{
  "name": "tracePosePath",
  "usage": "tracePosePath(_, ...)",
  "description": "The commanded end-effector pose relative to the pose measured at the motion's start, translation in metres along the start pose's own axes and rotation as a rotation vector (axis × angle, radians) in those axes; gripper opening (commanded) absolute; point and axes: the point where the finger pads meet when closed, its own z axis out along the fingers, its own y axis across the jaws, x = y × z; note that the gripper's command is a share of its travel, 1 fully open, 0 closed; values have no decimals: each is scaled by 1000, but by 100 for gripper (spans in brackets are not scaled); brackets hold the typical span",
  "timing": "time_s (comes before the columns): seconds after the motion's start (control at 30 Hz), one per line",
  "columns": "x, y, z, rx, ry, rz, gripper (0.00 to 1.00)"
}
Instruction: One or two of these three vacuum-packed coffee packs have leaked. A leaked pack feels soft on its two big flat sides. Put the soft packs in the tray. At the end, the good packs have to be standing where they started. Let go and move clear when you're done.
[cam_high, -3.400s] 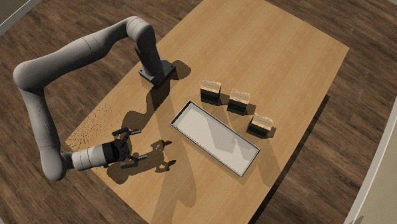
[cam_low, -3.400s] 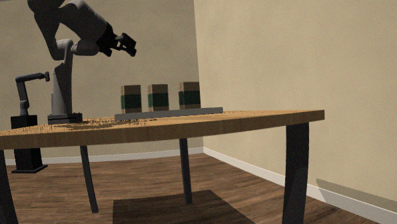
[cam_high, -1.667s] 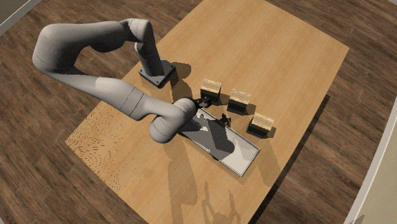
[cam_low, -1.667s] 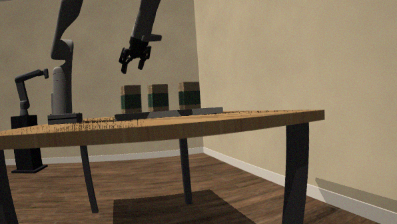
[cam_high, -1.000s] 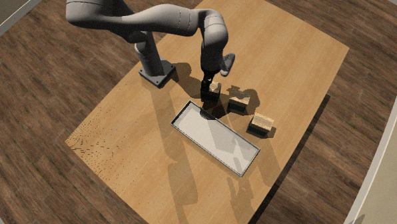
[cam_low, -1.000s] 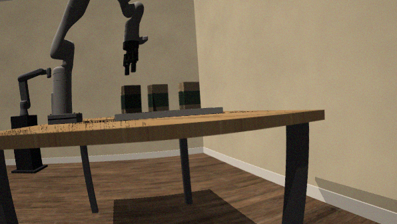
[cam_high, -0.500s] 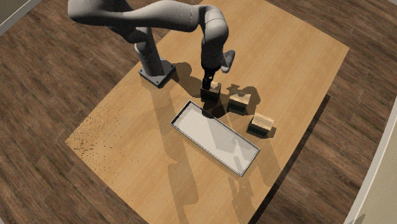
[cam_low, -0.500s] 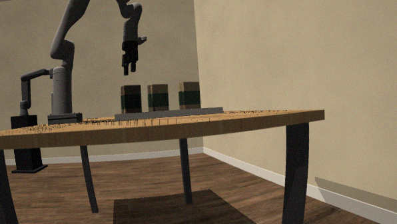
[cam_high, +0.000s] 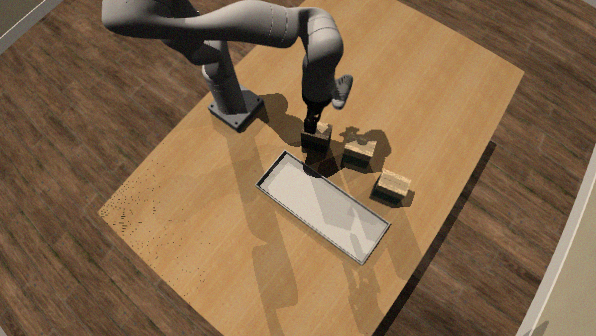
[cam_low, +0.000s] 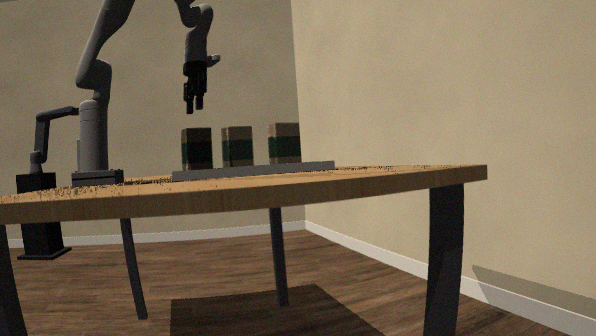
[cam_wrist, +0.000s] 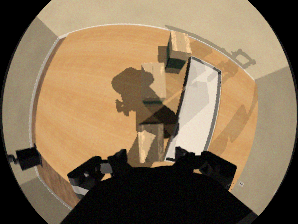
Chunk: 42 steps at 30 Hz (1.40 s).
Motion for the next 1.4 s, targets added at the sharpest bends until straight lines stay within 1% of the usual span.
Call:
tracePosePath(0.0,2,0,-1,-7,10,-12,85)
tracePosePath(0.2,2,0,-1,-7,9,-13,85)
tracePosePath(0.27,2,0,2,-7,8,-13,85)
tracePosePath(0.47,2,0,27,-6,7,-13,85)
tracePosePath(0.53,2,0,27,-6,7,-13,85)
tracePosePath(0.67,2,0,38,-6,7,-13,85)
tracePosePath(1.37,3,0,38,-6,9,-12,85)
